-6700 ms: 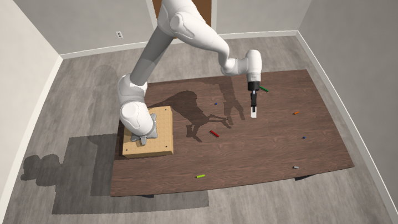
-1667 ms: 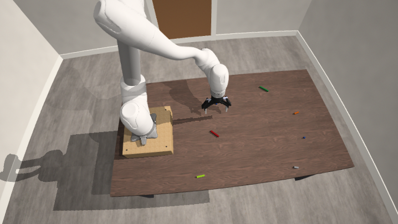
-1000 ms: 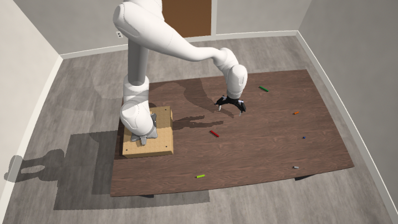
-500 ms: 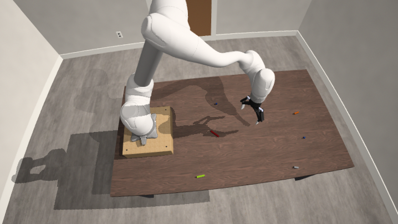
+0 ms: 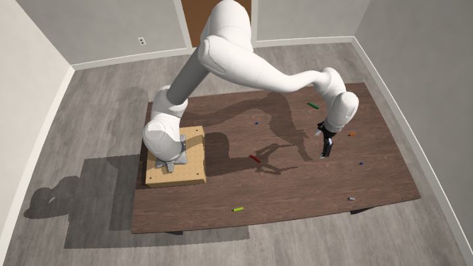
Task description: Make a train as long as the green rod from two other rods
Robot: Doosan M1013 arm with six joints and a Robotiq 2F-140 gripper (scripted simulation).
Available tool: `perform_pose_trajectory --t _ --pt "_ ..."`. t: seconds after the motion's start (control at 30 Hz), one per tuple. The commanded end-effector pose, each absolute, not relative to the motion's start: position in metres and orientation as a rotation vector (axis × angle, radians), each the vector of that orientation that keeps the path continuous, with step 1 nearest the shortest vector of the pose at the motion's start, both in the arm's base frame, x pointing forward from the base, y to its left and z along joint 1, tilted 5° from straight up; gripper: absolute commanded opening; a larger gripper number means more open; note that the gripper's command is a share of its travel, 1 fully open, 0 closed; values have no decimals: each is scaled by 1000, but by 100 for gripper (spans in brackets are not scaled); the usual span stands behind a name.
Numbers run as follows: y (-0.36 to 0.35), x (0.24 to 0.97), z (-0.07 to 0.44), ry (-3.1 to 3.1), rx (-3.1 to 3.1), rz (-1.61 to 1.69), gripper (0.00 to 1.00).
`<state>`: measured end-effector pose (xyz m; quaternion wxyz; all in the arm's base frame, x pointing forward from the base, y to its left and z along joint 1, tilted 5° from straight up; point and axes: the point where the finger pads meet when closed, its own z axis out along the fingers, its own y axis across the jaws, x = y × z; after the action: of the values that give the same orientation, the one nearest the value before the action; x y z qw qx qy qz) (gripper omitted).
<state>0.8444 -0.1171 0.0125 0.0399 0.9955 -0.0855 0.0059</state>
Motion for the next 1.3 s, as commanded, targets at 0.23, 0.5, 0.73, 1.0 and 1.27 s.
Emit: perform_pose_trajectory --t 0.23,0.5,0.73,1.0,1.27 --pt "-183 911 14 -953 2906 36 100" --pt "-224 943 14 -1331 2758 53 100" --pt "-281 979 13 -1803 2486 72 100" --pt "-336 1004 11 -2194 2163 88 100" --pt "-346 1007 10 -2254 2103 90 100"
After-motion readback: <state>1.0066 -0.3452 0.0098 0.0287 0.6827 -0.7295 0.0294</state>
